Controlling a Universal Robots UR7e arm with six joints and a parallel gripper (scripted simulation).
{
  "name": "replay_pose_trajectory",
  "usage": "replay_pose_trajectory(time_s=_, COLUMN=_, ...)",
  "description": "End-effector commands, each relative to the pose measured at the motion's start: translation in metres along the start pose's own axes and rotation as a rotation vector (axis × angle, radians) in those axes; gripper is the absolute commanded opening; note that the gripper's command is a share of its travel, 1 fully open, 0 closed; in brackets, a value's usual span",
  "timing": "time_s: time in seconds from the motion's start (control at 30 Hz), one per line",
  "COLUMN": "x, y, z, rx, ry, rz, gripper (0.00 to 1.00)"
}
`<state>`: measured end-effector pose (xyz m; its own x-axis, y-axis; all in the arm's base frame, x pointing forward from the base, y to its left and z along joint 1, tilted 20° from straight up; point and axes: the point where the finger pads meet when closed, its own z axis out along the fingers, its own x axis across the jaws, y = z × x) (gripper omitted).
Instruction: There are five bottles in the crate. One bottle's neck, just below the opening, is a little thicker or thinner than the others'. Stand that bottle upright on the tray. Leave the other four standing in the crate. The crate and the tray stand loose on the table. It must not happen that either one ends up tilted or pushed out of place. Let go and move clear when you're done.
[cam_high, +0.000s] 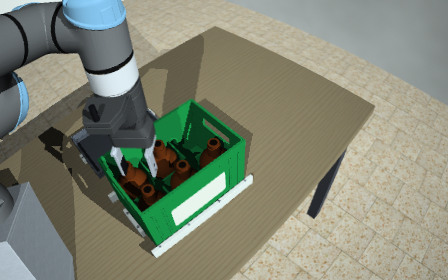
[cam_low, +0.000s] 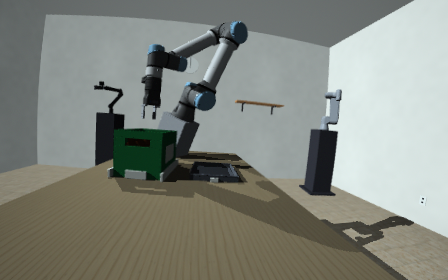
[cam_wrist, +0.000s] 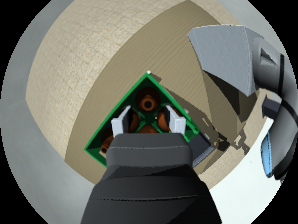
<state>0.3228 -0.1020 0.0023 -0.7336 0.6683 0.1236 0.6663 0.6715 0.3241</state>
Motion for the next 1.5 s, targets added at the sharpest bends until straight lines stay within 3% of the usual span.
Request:
replay_pose_trajectory(time_s=0.0, x=0.0, y=0.0, z=0.0, rx=0.0, ry=-0.001, rz=0.0, gripper=1.0)
replay_pose_trajectory(time_s=0.67, x=0.0, y=0.0, z=0.003, rx=0.0, ry=-0.001, rz=0.0, gripper=1.0)
replay_pose_trajectory(time_s=1.47, x=-0.001, y=0.0, z=0.03, rx=0.0, ry=-0.001, rz=0.0, gripper=1.0)
